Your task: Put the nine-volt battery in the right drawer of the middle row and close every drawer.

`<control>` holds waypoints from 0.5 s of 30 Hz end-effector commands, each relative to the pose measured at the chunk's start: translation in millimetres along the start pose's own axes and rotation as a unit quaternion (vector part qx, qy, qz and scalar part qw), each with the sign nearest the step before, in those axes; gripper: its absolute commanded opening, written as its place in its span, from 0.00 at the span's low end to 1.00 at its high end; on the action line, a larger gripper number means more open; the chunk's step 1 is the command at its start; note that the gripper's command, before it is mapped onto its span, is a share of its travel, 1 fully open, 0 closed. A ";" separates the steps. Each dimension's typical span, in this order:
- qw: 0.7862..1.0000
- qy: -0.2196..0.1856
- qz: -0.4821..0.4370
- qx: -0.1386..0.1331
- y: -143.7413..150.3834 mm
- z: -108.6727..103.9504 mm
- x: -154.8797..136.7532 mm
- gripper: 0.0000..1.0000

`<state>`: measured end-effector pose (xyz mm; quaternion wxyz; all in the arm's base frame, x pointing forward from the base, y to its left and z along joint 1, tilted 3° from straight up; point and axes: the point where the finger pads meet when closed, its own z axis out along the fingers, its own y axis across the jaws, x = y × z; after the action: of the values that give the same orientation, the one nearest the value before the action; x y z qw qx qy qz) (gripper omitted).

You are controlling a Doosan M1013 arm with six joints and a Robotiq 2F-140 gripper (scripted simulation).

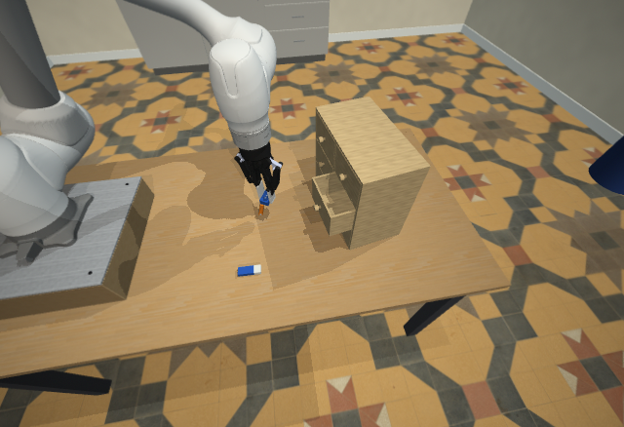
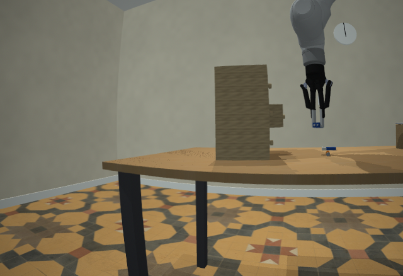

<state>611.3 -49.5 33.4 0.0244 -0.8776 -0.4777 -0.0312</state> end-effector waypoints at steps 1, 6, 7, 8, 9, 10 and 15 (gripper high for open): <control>0.994 -0.012 0.108 -0.004 14.2 -0.9 -18.9 0.14; 0.963 -0.014 0.268 -0.007 27.6 -1.7 -39.7 0.14; 0.955 -0.013 0.298 -0.007 31.2 -1.9 -45.5 0.14; 0.945 -0.013 0.327 -0.008 34.3 -2.1 -50.7 0.14; 0.935 -0.013 0.355 -0.008 36.9 -2.2 -55.2 0.14; 0.924 -0.013 0.382 -0.009 39.1 -2.4 -59.0 0.14; 0.901 -0.013 0.434 -0.009 44.5 -2.7 -68.7 0.14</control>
<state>611.9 -124.7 30.4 0.0301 -0.9958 -0.0851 -0.0180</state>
